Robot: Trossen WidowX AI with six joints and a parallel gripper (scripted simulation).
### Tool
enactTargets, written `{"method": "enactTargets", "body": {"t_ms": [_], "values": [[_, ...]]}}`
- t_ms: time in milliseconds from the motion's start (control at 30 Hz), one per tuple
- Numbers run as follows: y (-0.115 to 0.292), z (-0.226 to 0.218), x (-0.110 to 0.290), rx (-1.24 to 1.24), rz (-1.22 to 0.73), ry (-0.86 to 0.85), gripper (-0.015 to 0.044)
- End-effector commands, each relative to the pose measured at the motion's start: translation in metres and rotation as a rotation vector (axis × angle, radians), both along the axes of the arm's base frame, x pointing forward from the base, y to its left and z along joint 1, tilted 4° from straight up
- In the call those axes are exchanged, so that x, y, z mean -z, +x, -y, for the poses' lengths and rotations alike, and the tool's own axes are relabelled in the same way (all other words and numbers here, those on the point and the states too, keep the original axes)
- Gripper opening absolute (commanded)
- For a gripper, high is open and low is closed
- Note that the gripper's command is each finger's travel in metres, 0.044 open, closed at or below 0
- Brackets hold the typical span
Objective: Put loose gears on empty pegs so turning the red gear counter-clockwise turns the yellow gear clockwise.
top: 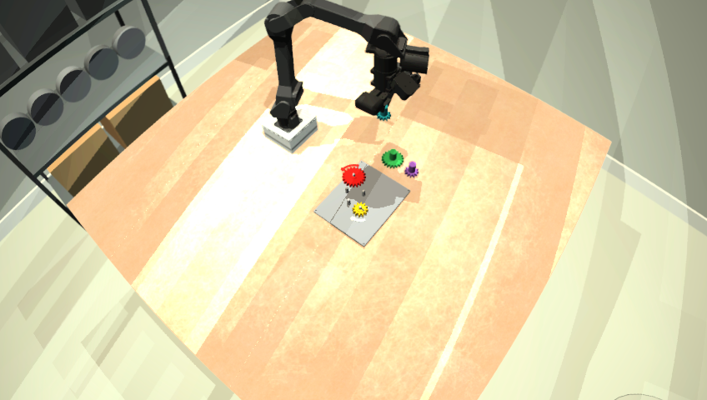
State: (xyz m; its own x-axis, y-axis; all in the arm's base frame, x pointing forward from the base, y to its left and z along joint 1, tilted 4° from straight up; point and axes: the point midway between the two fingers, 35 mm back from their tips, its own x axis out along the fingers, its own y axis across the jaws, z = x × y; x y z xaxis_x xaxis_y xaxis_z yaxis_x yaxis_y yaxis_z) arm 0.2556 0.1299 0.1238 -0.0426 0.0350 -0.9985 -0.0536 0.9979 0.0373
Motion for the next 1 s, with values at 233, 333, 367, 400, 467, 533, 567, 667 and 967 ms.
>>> {"method": "enactTargets", "body": {"t_ms": [233, 333, 367, 400, 467, 533, 567, 667, 967], "values": [[0.010, 0.022, 0.010, -0.005, 0.002, -0.007, 0.0000], [0.012, 0.028, 0.013, -0.005, 0.003, -0.008, 0.0000], [0.013, 0.030, 0.014, -0.005, 0.003, -0.008, 0.0000], [0.014, 0.032, 0.015, -0.005, 0.003, -0.008, 0.0000], [0.015, 0.036, 0.016, -0.005, 0.003, -0.008, 0.0000], [0.016, 0.040, 0.018, -0.005, 0.003, -0.009, 0.0000], [0.017, 0.042, 0.019, -0.005, 0.003, -0.009, 0.0000], [0.019, 0.049, 0.022, -0.005, 0.004, -0.010, 0.0000], [0.023, 0.068, 0.030, -0.005, 0.005, -0.011, 0.0000]]}}
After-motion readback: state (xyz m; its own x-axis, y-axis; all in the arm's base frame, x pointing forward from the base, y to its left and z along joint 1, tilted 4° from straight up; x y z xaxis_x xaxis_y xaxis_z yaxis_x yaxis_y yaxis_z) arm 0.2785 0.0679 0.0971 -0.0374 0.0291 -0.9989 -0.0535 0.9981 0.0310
